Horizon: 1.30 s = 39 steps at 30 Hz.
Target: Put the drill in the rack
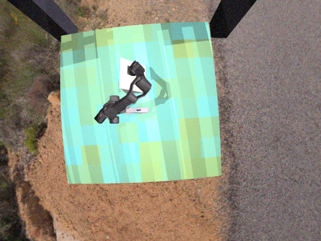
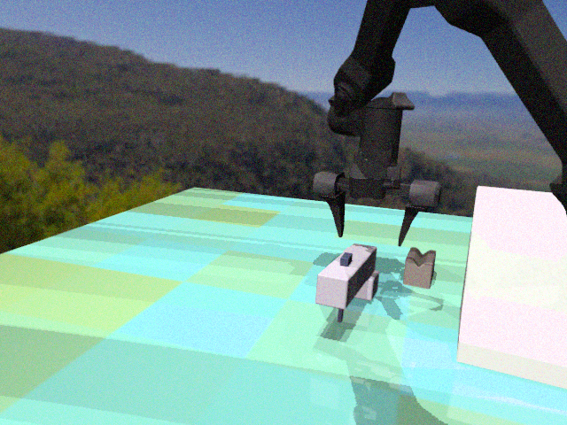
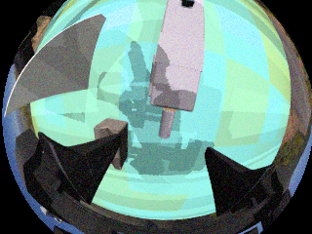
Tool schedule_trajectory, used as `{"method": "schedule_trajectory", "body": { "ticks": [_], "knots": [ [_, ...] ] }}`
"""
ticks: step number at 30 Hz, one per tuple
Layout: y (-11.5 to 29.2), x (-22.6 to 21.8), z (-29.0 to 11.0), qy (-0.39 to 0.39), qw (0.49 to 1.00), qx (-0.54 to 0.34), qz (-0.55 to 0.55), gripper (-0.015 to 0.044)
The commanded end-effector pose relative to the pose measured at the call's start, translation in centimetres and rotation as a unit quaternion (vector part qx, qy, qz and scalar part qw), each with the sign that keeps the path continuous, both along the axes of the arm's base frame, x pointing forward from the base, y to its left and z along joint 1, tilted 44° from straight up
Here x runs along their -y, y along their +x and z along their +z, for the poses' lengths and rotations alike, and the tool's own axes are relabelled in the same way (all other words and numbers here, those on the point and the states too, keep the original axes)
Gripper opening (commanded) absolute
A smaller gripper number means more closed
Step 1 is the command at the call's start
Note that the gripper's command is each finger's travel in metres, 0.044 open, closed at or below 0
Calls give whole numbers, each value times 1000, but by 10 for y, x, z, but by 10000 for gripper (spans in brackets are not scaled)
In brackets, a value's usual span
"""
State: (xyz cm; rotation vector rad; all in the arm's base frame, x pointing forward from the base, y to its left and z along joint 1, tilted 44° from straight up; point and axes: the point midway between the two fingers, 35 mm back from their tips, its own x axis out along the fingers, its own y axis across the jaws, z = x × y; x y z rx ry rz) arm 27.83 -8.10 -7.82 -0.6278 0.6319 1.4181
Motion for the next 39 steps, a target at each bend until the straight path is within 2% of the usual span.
{"method": "schedule_trajectory", "body": {
  "ticks": [1, 34, 39],
  "knots": [
    [0, -2, -2, -1, 1000, 0, 2, 440],
    [2, -45, -27, 0, 1000, 0, 3, 440],
    [3, -42, -26, -2, 1000, 2, 5, 309]
  ]
}}
